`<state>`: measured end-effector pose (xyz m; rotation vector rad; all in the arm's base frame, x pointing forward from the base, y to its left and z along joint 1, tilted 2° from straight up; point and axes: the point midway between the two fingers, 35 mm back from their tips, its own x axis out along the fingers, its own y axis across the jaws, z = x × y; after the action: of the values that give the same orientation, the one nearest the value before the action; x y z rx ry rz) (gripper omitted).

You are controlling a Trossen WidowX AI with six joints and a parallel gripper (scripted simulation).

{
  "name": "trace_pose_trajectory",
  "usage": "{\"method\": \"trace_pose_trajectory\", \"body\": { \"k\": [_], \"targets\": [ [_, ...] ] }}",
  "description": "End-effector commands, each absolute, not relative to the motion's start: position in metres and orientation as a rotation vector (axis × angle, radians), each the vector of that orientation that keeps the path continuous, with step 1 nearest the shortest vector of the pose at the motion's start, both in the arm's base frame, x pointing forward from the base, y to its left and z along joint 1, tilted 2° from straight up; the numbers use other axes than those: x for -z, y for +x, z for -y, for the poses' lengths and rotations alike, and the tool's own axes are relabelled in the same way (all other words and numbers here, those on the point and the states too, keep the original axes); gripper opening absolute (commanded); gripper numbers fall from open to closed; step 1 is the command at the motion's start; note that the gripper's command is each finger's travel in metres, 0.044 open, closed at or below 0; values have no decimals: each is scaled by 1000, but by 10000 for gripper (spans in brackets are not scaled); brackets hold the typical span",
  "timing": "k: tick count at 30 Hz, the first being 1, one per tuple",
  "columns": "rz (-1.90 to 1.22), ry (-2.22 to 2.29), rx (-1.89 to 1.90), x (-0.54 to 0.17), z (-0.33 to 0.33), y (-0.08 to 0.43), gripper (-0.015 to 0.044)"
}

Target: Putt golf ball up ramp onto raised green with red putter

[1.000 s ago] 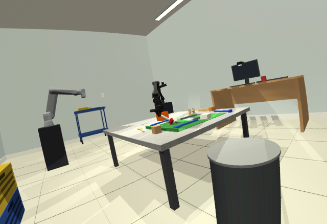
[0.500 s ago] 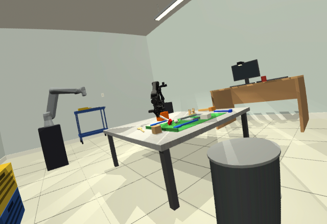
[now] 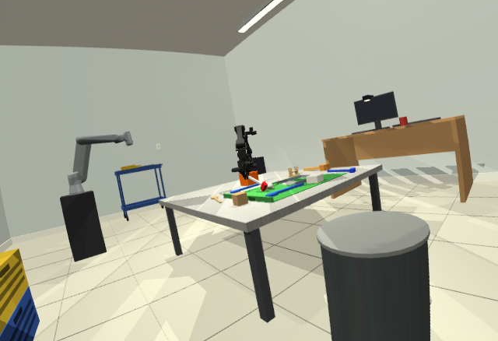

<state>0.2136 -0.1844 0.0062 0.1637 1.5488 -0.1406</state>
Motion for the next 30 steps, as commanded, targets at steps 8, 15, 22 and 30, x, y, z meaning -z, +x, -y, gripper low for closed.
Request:
{"method": "trace_pose_trajectory", "body": {
  "k": [8, 15, 22, 30],
  "targets": [
    [-1543, 160, 116, -7, 88, 225, 0],
    [-1542, 160, 116, -32, 89, 226, 0],
    [-1543, 159, 116, -67, 89, 224, 0],
    [-1545, 159, 115, -59, 89, 224, 0]
  ]
}}
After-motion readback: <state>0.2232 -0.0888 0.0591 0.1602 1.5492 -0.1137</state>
